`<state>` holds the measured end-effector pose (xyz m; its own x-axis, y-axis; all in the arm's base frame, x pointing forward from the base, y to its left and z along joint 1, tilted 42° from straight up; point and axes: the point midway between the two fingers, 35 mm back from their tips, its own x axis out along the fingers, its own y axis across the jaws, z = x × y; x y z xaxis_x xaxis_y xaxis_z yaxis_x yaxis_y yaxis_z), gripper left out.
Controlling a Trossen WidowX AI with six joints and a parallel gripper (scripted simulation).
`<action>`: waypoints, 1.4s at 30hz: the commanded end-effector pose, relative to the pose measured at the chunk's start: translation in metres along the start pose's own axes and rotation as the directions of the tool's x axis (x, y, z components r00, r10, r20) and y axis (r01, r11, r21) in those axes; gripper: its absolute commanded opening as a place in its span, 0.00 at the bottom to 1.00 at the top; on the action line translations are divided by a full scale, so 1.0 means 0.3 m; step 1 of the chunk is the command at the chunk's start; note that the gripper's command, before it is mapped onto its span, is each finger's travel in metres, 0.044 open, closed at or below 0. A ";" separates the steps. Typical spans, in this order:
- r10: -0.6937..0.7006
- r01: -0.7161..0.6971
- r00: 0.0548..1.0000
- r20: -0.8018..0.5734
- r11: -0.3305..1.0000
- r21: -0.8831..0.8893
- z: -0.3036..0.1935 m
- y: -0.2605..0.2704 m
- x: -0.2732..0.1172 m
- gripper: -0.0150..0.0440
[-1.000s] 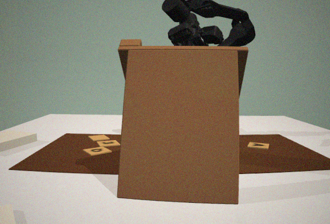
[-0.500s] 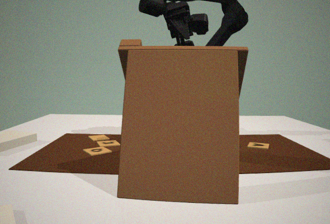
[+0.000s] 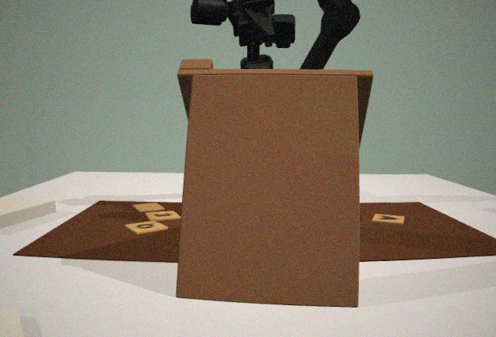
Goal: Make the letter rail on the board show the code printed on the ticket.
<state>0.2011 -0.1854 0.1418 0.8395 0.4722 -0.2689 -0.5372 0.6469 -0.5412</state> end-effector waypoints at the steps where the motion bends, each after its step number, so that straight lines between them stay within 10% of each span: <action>1: -0.008 0.008 1.000 0.004 1.000 -0.001 -0.006 -0.002 -0.002 1.00; 12: 0.262 -0.249 0.946 -0.192 0.964 0.087 0.215 -0.188 0.102 1.00; 31: 0.271 -0.257 0.938 -0.215 0.962 0.094 0.237 -0.203 0.111 0.96; 42: 0.455 -0.466 0.850 -0.267 0.885 0.026 -0.240 -0.009 0.150 0.83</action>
<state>0.2545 -0.2007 0.1266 0.5554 0.5102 -0.6567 -0.8257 0.4318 -0.3629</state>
